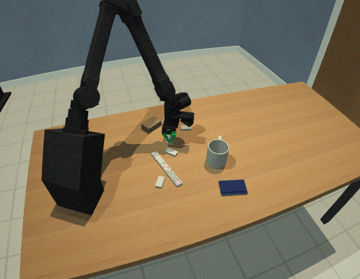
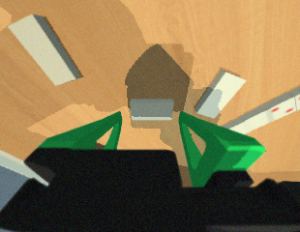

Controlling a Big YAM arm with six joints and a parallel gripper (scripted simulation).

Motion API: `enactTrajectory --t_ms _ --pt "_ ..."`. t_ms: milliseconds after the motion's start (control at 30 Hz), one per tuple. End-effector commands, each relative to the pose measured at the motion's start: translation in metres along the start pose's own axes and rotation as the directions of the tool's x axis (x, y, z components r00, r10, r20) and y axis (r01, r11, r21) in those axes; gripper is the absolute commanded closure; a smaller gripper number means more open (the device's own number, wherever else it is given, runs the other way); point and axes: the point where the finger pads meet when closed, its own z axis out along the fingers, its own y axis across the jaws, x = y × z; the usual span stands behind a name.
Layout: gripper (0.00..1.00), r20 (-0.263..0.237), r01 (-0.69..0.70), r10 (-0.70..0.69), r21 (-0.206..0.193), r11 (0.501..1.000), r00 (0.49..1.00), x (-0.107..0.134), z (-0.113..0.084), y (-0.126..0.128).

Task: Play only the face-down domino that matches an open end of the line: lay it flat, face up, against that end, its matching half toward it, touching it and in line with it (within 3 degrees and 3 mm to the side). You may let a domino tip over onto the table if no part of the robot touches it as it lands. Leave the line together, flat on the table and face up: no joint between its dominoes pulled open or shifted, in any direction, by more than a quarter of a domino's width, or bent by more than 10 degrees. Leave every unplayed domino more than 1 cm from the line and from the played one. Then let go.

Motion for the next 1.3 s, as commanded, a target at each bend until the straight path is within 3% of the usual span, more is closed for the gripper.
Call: enactTrajectory --t_ms 0,1267 --pt "0.26 0.004 0.006 -0.006 -0.005 1.0 1.0 -0.0019 -0.0007 0.0019" --pt "0.26 -0.001 0.014 -0.014 -0.004 1.0 1.0 0.0 0.0015 0.001"
